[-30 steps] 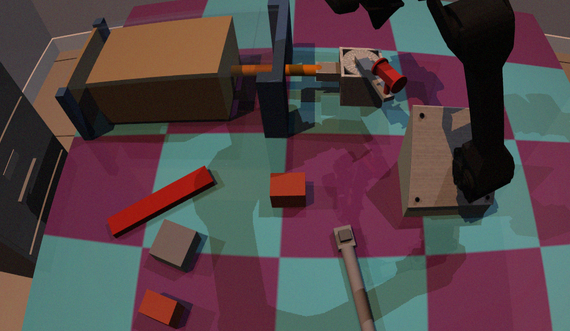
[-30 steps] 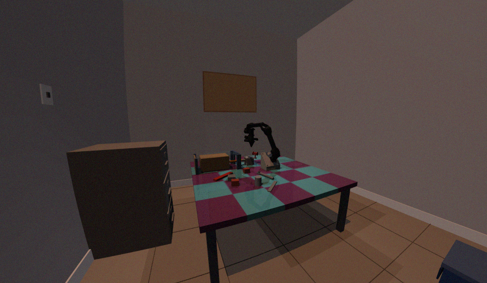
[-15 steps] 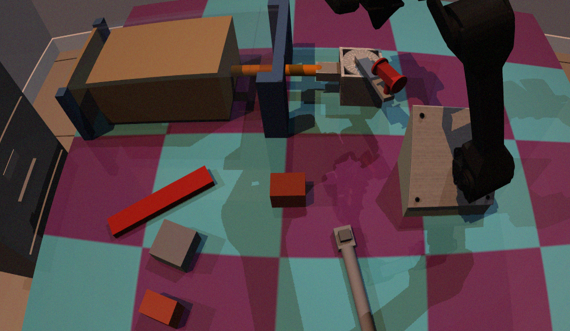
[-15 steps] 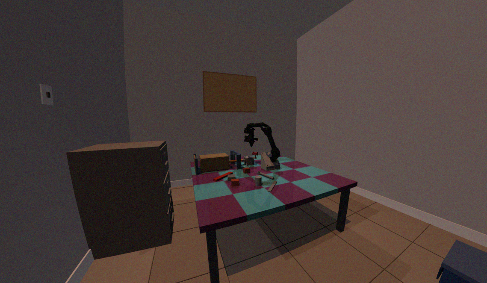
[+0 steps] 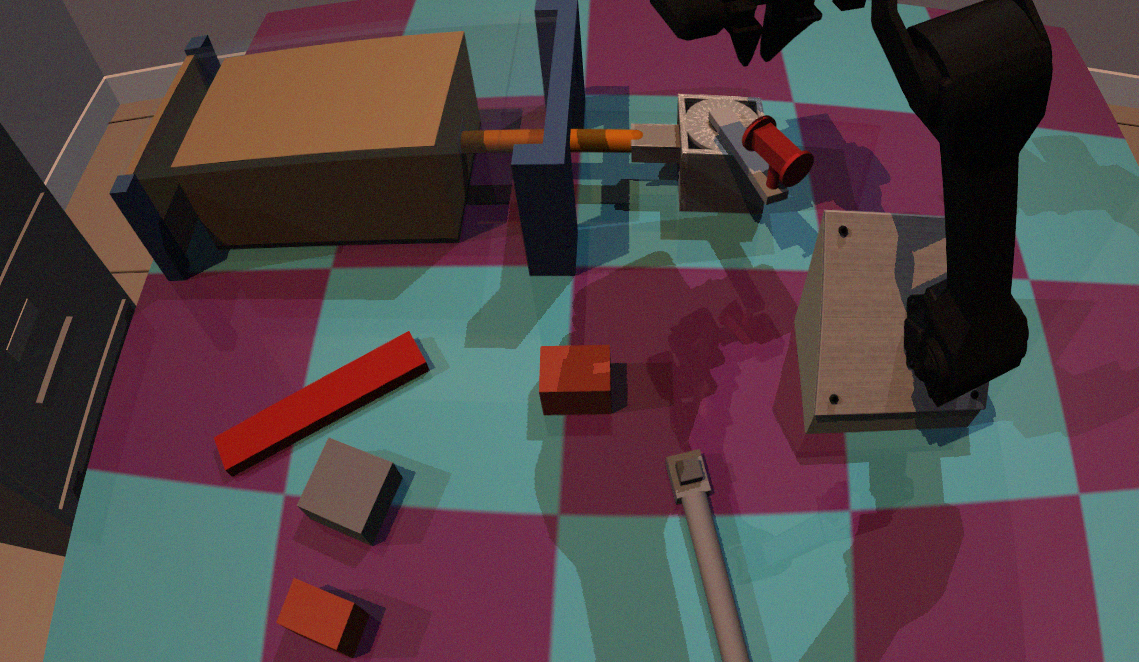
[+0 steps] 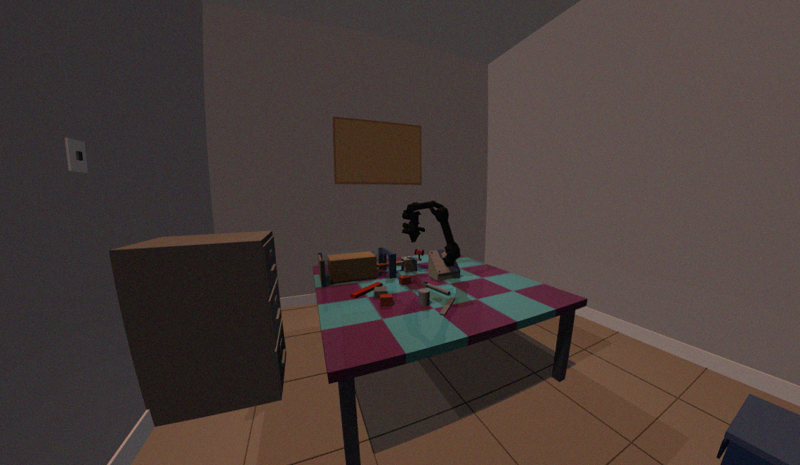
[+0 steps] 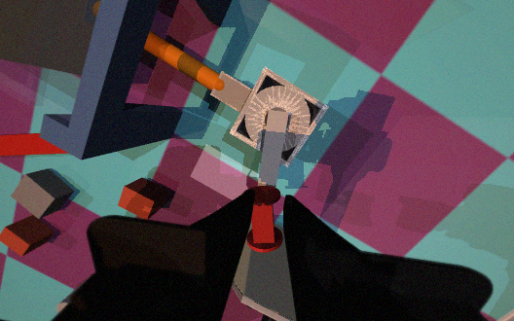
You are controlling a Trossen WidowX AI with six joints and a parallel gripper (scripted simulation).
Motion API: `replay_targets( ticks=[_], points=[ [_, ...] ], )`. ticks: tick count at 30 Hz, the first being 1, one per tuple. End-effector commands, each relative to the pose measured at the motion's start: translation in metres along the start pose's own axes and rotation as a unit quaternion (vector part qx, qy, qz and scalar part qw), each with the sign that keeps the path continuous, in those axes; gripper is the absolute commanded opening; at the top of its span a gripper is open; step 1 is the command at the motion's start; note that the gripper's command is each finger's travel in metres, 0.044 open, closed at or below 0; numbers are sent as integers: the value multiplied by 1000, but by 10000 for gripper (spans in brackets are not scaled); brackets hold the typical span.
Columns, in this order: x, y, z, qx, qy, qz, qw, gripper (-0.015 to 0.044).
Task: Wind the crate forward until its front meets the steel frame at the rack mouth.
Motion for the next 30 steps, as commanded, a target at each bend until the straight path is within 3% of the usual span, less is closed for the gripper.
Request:
replay_targets(
  ticks=[1,11,30],
  points=[
    [-23,-2,3,1,-24,-48,999,184],
    [-87,19,6,-10,-92,-180,979,440],
    [-87,40,6,-10,-93,-183,979,440]
  ],
)
Point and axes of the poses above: the point midway between the two fingers, 35 mm back from their tips, its own y axis out along the fingers, its own z axis across the jaws, x = y × z, the point moved 10 cm from there along -y, back along the fingers, and after that the axes turned 9 degrees about -y, right-handed, at the moved point
